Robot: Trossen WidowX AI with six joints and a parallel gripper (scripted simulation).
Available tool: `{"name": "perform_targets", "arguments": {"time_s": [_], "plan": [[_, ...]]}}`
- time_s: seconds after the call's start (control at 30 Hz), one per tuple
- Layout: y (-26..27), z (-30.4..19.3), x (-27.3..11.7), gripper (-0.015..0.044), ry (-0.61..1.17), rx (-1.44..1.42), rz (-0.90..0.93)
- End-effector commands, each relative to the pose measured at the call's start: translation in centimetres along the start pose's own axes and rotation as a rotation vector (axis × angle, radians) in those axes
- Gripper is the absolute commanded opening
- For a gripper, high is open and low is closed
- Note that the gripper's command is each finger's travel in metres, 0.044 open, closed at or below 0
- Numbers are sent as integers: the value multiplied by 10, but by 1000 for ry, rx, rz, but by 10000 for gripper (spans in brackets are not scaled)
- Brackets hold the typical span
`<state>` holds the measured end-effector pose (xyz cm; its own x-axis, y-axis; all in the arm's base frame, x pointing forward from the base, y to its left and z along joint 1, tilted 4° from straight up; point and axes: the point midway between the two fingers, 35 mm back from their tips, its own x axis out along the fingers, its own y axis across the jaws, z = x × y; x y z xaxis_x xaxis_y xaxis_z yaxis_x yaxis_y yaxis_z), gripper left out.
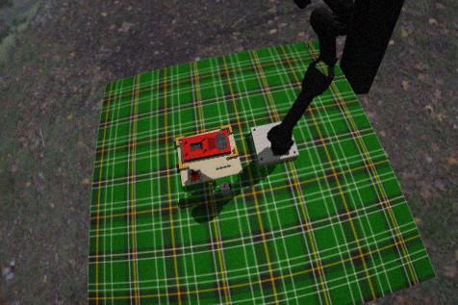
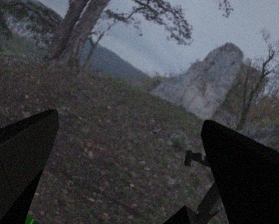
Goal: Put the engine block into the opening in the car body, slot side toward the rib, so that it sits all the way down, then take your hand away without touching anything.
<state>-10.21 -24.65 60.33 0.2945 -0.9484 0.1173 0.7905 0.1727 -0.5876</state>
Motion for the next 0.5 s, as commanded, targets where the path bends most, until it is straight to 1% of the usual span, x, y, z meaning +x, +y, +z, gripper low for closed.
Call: {"name": "perform_targets", "arguments": {"time_s": [0.0,0.03,0.33,0.47], "plan": [[0,0,0,426,0,0,0],[0,1,0,440,-1,-4,-1],[3,39,-9,440,-51,-244,-85],[4,44,-12,440,-51,-313,-118]]}}
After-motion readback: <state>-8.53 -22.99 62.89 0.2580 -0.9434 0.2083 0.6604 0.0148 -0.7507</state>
